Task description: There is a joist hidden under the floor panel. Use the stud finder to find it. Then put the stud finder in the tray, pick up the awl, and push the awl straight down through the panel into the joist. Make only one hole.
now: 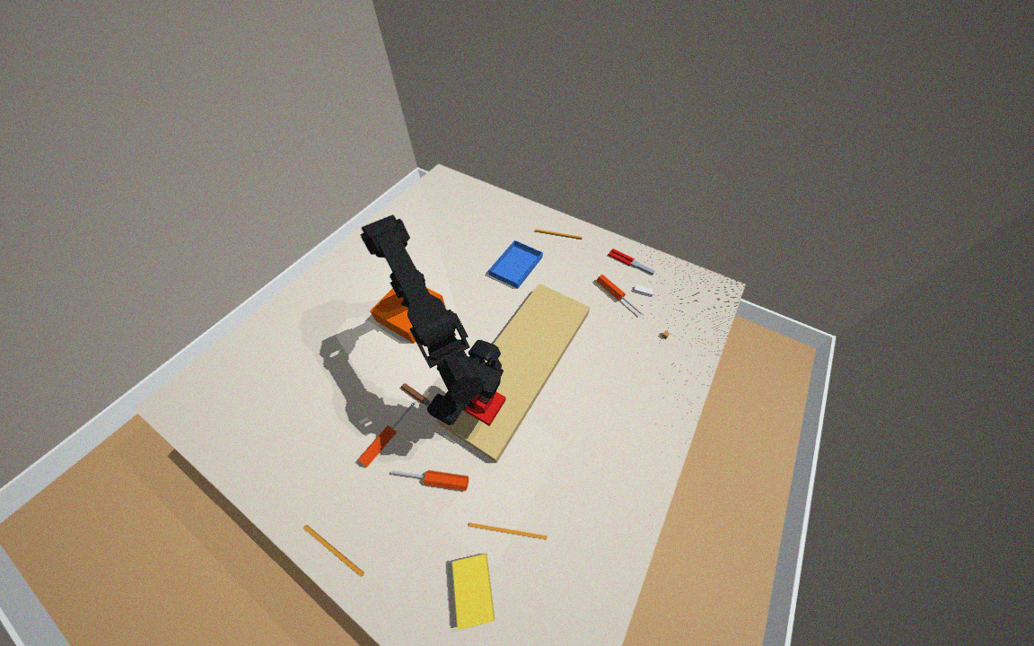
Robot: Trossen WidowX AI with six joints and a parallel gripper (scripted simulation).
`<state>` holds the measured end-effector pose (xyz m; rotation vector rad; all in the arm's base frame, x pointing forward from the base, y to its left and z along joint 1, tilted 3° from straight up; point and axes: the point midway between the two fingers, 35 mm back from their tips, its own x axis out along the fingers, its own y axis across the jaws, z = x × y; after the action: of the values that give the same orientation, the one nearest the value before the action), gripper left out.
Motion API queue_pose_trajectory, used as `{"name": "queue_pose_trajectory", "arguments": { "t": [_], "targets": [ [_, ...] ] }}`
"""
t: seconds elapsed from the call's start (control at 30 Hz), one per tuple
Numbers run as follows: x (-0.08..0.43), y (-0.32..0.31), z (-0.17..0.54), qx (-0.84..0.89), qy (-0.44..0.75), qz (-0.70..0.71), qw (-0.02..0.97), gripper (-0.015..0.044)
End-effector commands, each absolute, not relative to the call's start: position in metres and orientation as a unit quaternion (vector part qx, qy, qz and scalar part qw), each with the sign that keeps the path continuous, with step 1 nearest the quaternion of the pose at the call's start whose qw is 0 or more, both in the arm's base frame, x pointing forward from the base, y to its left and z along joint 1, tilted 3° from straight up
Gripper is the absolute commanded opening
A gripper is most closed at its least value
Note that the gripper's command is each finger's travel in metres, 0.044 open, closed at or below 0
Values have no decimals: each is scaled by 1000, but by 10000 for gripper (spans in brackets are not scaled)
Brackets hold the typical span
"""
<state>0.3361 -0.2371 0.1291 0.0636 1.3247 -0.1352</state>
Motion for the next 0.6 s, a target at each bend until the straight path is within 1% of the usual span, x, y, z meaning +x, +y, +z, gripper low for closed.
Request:
{"name": "queue_pose_trajectory", "arguments": {
  "t": [0.0, 0.57],
  "targets": [
    [351, -213, 132, 9, 611, -37, 791, 0],
    [390, -97, 125, -77, 604, 86, 788, 0]
  ]
}}
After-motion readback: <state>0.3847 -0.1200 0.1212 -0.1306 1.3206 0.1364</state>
